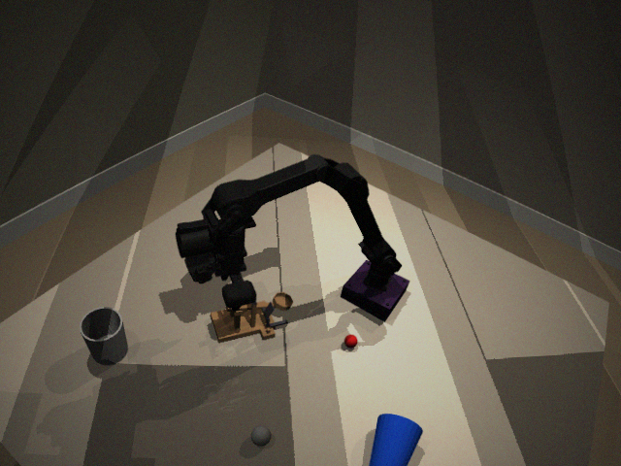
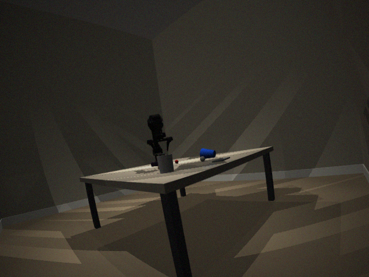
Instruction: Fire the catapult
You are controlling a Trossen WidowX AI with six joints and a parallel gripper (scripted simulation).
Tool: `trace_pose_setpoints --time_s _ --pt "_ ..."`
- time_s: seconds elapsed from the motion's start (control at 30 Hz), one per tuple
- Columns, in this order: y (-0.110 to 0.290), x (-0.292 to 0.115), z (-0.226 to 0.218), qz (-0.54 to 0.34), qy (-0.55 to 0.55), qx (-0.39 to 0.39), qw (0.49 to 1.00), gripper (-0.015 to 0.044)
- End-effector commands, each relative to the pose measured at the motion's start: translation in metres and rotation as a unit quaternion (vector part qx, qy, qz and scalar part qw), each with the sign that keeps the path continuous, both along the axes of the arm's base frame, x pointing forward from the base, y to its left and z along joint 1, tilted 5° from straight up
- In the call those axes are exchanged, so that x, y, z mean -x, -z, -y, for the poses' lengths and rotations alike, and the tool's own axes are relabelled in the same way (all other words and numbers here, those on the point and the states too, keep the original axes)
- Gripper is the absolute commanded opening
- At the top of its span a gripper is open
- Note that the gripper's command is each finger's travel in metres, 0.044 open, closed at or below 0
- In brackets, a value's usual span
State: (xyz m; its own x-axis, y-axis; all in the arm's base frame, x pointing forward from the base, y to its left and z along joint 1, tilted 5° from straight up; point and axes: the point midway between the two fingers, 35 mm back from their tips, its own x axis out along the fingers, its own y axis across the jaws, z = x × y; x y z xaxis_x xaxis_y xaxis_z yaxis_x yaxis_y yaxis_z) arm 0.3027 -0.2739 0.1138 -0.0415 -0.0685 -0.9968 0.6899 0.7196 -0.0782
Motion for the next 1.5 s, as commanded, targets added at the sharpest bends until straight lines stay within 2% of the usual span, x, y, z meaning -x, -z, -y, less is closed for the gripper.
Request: trace_pose_setpoints --time_s 0.0,0.37,0.57,1.47 --pt "0.000 0.000 0.000 0.000 0.000 0.000 1.000 0.0440" --pt "-0.013 0.004 -0.005 0.000 -0.001 0.000 1.000 0.0440" --pt "0.032 0.006 -0.001 0.000 -0.001 0.000 1.000 0.0440" --pt "0.069 0.006 0.001 0.000 -0.001 0.000 1.000 0.0440"
